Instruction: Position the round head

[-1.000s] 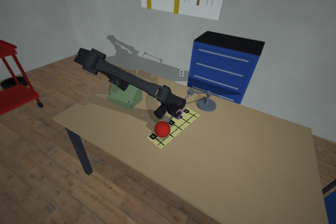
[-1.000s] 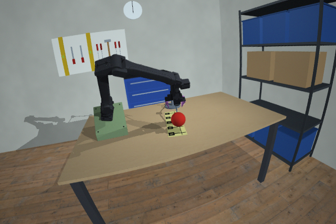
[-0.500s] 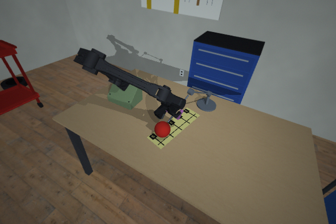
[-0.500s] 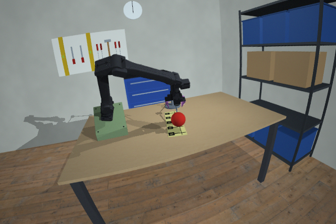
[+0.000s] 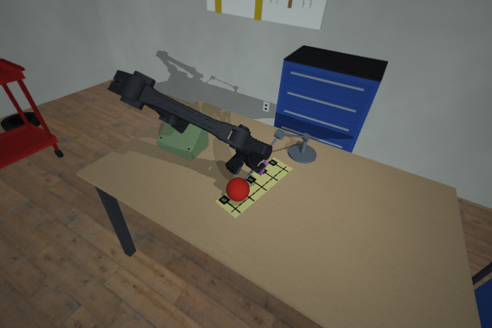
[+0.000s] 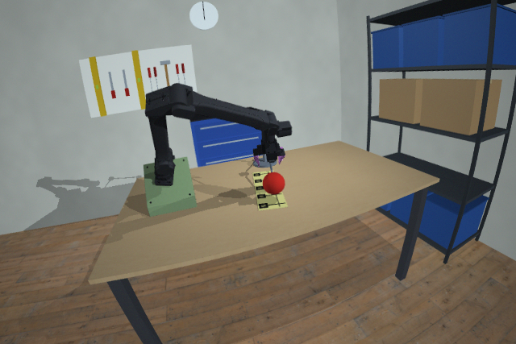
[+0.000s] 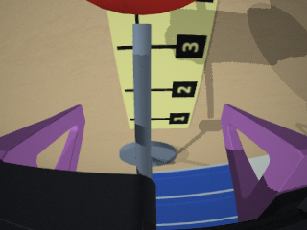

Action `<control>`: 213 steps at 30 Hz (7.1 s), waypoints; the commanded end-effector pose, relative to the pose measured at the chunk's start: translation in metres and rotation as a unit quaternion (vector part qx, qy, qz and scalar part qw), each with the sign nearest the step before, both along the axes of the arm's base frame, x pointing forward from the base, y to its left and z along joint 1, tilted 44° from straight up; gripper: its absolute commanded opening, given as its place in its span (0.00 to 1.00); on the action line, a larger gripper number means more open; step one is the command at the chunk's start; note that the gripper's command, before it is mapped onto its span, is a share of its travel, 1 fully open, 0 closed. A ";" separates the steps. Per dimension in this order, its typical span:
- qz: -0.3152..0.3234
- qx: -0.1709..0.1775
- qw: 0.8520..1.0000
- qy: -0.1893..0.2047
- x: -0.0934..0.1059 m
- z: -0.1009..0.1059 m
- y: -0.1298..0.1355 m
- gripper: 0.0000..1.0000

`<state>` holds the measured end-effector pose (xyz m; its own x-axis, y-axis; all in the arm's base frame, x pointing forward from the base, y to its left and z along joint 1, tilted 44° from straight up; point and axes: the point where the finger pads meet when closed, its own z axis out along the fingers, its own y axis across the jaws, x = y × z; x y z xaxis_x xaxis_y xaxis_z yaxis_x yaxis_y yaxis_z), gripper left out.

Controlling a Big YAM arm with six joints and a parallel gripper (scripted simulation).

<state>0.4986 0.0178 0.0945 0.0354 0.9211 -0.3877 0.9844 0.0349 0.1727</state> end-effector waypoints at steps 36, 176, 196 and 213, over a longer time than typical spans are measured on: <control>-0.003 0.003 1.000 -0.010 0.008 0.004 -0.004 1.00; 0.007 0.001 1.000 -0.001 0.021 0.026 -0.027 0.00; 0.007 0.001 1.000 -0.001 0.033 0.060 -0.034 0.00; 0.007 0.004 1.000 0.010 0.035 0.069 -0.034 0.00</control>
<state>0.5068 0.0132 0.0986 -0.0175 0.9332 -0.3590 0.9966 0.0451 0.0686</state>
